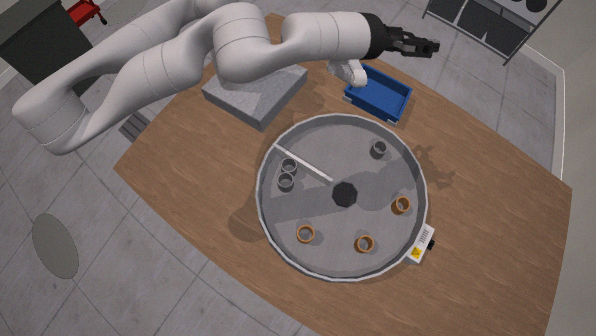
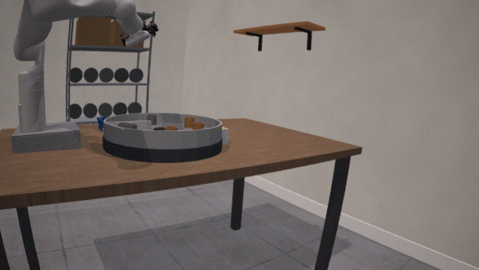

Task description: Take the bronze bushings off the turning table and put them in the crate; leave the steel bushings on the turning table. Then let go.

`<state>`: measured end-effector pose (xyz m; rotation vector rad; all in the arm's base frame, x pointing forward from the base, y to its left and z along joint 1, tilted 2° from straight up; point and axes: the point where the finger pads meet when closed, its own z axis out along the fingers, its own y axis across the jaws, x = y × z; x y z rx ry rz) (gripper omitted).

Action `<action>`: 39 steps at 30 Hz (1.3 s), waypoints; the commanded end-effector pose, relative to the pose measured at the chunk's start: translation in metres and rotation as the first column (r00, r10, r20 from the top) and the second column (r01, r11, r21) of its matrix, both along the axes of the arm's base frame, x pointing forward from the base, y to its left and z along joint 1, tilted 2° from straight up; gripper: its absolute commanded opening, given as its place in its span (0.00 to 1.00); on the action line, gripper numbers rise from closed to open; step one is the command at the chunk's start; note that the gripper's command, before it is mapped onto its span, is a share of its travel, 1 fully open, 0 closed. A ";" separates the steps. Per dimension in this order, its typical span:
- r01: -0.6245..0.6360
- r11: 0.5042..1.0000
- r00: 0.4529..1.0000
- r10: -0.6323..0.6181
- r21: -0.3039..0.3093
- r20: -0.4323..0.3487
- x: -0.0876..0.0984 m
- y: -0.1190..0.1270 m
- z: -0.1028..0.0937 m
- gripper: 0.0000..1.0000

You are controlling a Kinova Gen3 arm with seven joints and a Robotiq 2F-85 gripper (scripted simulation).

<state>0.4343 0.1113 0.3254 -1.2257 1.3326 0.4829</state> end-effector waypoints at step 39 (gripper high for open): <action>-0.017 0.929 0.973 -0.070 -0.370 -0.219 -0.002 -0.016 0.000 1.00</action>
